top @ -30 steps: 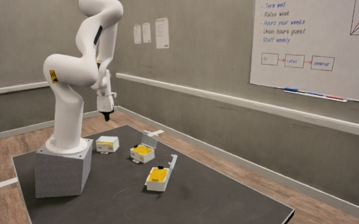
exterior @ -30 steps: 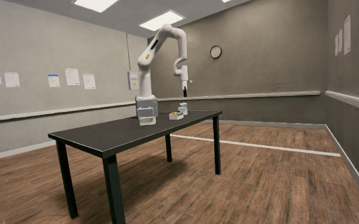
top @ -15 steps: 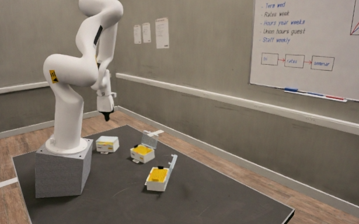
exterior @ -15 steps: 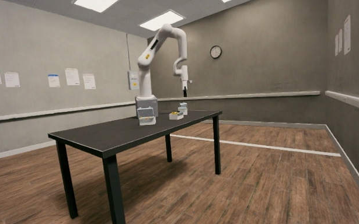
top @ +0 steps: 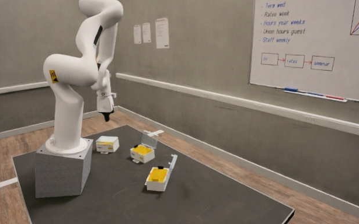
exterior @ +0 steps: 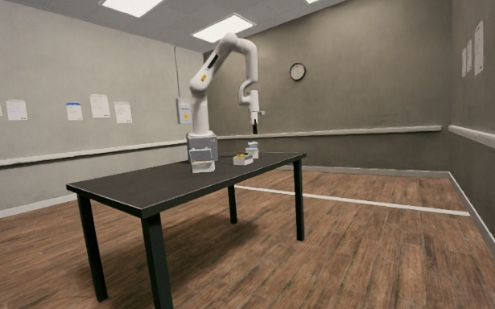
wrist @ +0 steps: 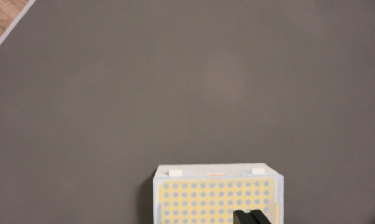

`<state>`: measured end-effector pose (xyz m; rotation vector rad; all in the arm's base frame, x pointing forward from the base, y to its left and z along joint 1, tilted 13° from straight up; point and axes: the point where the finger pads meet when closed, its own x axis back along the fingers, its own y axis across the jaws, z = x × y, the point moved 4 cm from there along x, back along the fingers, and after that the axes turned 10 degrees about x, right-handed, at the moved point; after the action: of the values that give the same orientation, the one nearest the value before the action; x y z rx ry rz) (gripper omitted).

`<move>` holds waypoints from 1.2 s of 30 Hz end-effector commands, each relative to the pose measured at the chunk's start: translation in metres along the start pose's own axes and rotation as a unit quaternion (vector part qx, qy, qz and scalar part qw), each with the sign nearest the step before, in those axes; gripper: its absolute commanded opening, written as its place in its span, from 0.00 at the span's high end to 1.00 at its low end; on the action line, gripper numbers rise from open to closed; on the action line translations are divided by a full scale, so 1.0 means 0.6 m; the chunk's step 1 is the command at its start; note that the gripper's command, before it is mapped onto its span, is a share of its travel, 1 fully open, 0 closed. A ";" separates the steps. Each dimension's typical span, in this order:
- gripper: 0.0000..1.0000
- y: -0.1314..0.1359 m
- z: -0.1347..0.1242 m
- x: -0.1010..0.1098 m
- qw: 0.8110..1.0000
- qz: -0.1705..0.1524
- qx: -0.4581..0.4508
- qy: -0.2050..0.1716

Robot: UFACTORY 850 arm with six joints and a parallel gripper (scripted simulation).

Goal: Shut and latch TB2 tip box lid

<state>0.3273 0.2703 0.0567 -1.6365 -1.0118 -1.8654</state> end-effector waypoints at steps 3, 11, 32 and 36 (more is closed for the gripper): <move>1.00 -0.003 -0.017 -0.018 1.000 0.000 0.000 0.001; 1.00 -0.006 -0.035 -0.037 1.000 0.000 0.000 0.001; 1.00 -0.016 -0.093 -0.098 1.000 0.000 0.000 0.001; 1.00 -0.019 -0.105 -0.111 1.000 0.000 0.000 0.001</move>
<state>0.2946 0.2256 -0.0054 -1.6483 -1.0210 -1.8579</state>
